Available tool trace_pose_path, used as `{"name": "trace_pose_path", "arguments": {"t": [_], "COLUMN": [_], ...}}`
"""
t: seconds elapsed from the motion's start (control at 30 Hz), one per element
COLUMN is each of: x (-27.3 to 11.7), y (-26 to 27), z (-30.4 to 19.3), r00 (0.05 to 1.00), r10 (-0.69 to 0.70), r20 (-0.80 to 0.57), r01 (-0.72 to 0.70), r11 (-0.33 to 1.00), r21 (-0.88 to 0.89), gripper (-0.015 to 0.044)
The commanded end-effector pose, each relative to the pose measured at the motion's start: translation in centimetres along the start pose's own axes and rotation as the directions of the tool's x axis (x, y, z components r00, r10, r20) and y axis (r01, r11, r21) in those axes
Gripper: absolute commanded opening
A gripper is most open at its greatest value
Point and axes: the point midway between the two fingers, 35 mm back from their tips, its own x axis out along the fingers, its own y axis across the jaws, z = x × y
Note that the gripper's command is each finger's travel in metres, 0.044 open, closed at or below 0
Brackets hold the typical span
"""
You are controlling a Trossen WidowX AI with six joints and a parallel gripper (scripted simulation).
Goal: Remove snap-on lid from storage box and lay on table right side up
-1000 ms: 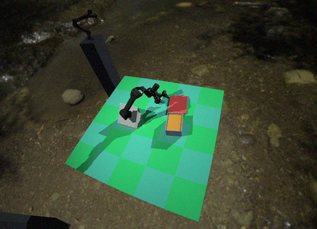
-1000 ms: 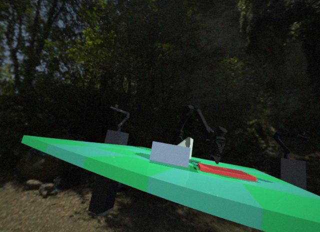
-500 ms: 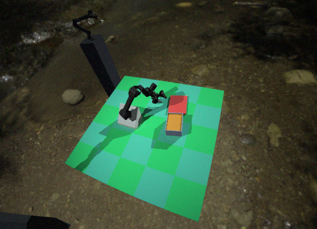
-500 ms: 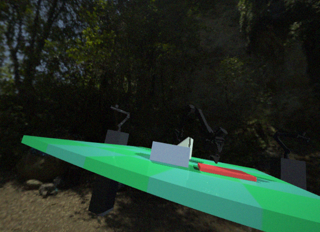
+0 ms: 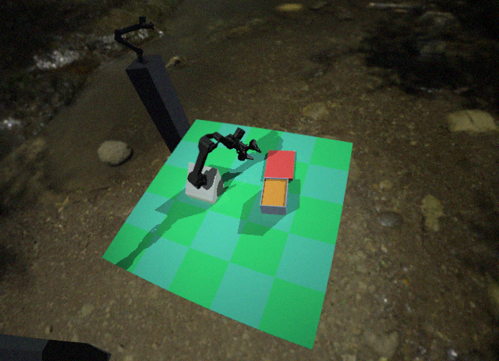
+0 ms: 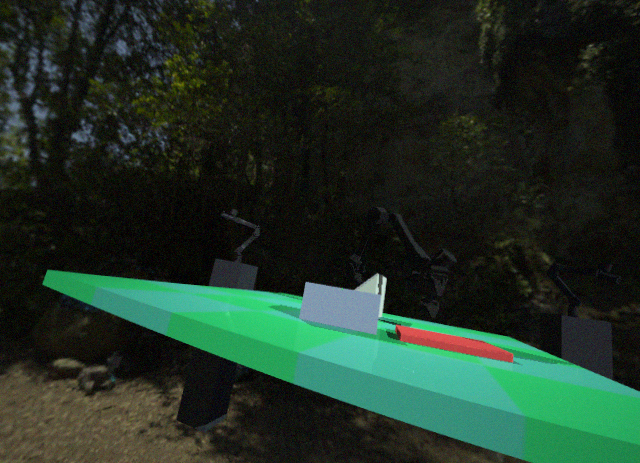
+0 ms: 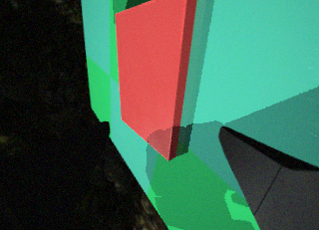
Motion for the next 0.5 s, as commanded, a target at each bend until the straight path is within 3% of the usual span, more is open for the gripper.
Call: {"name": "trace_pose_path", "arguments": {"t": [0.0, 0.47], "x": [-0.9, -3.4], "y": [0.7, 2.1], "z": [0.0, -0.1], "r00": [1.0, 1.0], "r10": [0.006, 0.005], "r20": [0.002, 0.001], "r01": [-0.006, -0.005], "r11": [1.0, 1.0], "r21": [0.006, 0.006], "gripper": [0.044, 0.044]}}
